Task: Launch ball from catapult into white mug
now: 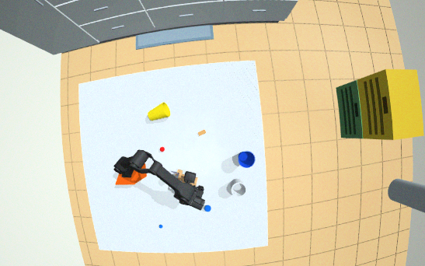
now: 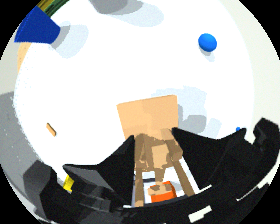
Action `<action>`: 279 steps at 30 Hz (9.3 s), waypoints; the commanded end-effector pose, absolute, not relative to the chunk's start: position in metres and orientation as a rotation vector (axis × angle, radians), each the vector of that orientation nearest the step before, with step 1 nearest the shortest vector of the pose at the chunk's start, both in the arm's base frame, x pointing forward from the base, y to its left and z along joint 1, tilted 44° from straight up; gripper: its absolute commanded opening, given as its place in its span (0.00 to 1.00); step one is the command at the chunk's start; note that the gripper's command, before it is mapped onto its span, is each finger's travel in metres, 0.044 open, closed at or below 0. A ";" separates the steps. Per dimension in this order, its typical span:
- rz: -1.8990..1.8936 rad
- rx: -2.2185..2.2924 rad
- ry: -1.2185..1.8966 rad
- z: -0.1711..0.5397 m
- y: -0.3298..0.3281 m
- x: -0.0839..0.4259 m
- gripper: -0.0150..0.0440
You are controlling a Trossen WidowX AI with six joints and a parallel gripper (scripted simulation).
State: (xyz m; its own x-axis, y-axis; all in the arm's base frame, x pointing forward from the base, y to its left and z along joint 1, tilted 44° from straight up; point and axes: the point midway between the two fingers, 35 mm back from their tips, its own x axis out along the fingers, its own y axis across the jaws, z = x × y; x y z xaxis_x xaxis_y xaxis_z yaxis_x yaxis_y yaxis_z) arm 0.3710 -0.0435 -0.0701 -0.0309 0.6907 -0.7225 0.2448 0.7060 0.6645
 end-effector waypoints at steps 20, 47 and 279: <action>0.470 0.730 1.566 -0.077 -0.028 0.379 0.25; 0.479 0.719 1.571 -0.094 -0.010 0.378 0.48; 0.479 0.715 1.559 -0.093 -0.010 0.378 0.40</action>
State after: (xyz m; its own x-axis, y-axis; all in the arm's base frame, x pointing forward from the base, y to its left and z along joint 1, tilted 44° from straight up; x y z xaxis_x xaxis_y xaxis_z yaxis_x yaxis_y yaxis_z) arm 0.3776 -0.0081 -0.0952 -0.0137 0.6892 -0.7245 0.1623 0.7165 0.6785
